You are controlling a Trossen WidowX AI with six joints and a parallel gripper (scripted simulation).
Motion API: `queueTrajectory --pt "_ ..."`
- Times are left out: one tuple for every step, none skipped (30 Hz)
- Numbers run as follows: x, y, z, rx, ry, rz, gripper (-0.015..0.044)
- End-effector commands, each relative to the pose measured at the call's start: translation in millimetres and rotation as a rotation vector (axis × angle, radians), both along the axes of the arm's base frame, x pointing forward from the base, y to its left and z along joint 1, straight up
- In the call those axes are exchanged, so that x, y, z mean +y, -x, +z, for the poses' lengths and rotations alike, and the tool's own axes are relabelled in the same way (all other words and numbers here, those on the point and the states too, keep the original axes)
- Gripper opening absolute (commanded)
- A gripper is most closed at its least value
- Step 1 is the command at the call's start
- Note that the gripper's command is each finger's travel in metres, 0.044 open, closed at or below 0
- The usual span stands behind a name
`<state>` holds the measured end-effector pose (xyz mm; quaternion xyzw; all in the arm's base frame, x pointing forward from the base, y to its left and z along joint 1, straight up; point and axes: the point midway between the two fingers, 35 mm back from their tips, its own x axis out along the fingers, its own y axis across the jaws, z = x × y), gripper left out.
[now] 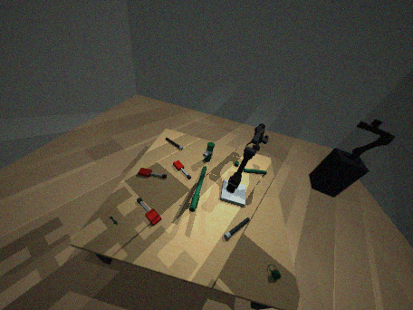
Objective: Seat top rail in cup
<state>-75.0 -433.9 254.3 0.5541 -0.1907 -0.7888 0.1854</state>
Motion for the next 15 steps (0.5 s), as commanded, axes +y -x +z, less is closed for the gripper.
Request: queueTrajectory --pt "0.2 -3.1 0.2 0.002 -0.002 0.012 0.0426" --pt "1.1 -12.2 0.7 0.008 -0.007 0.047 0.044" --pt "2.9 -27.3 1.5 0.018 -0.016 0.106 0.044" --pt "5.9 -45.5 2.4 0.03 -0.026 0.178 0.044" --pt "9.6 -63.4 3.3 0.043 -0.036 0.249 0.044" --pt "14.1 -80.9 4.1 0.056 -0.045 0.321 0.044" --pt "19.3 -98.1 4.8 0.07 -0.053 0.393 0.044" --pt "25.2 -114.5 5.5 0.084 -0.06 0.464 0.044" --pt "31.4 -130.0 6.1 0.098 -0.066 0.532 0.044" --pt "38.6 -145.8 6.6 0.113 -0.072 0.604 0.044" --pt "46.9 -161.9 7.1 0.129 -0.077 0.68 0.044" --pt "55.7 -177.3 7.5 0.146 -0.082 0.755 0.044" --pt "65.2 -192.2 7.8 0.163 -0.085 0.83 0.044" --pt "75.2 -206.4 8.0 0.18 -0.088 0.904 0.044" --pt "85.7 -219.9 8.2 0.198 -0.09 0.979 0.044"
